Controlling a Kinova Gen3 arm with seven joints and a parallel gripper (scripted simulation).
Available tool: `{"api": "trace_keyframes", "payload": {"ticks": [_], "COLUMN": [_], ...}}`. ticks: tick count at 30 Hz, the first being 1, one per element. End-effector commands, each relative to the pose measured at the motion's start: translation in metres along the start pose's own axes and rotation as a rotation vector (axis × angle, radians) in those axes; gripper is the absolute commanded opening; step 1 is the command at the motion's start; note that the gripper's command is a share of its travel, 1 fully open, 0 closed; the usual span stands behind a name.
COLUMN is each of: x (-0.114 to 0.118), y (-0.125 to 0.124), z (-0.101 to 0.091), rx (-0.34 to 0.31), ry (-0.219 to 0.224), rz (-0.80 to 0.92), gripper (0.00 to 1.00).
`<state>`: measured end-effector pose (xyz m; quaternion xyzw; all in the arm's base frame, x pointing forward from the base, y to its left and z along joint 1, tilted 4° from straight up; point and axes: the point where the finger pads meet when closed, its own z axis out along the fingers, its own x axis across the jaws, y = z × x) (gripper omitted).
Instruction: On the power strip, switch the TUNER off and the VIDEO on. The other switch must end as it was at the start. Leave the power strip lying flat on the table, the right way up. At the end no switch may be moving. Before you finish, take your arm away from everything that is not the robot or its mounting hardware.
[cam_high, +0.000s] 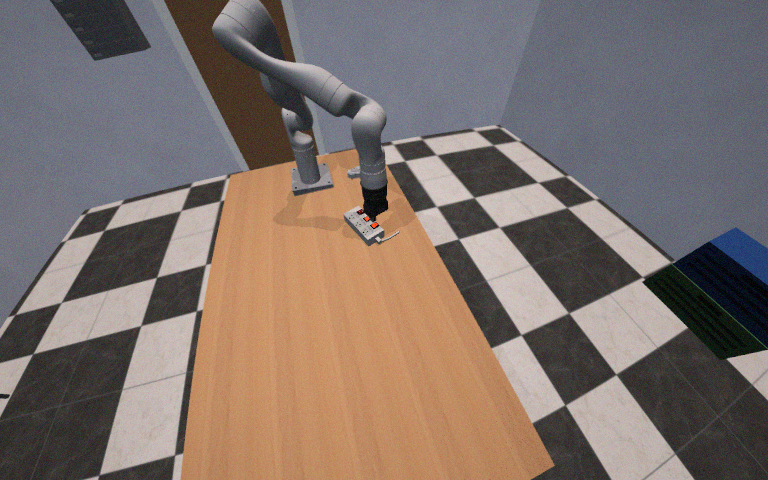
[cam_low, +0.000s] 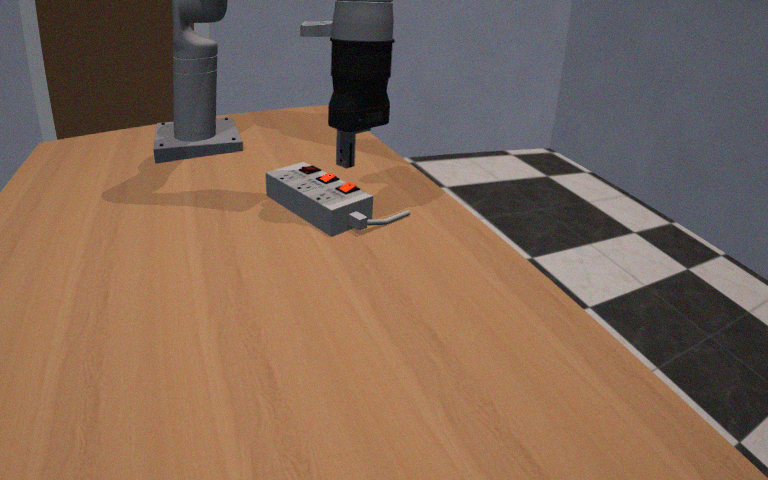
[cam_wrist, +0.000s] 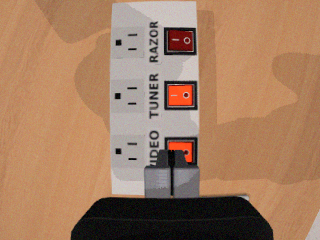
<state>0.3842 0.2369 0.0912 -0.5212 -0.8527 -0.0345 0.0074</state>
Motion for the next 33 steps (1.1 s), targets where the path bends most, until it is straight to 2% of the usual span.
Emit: {"api": "trace_keyframes", "payload": {"ticks": [1,23,29,33], "x": [0.0,0.0,0.015,0.016], "y": [0.0,-0.001,-0.046,-0.05], "z": [-0.003,-0.003,-0.015,-0.016], "rx": [0.001,0.002,0.007,0.007], "ry": [0.001,0.001,0.0,0.0], "rz": [0.001,0.0,-0.002,-0.002], "gripper": [0.0,0.0,0.0,0.0]}}
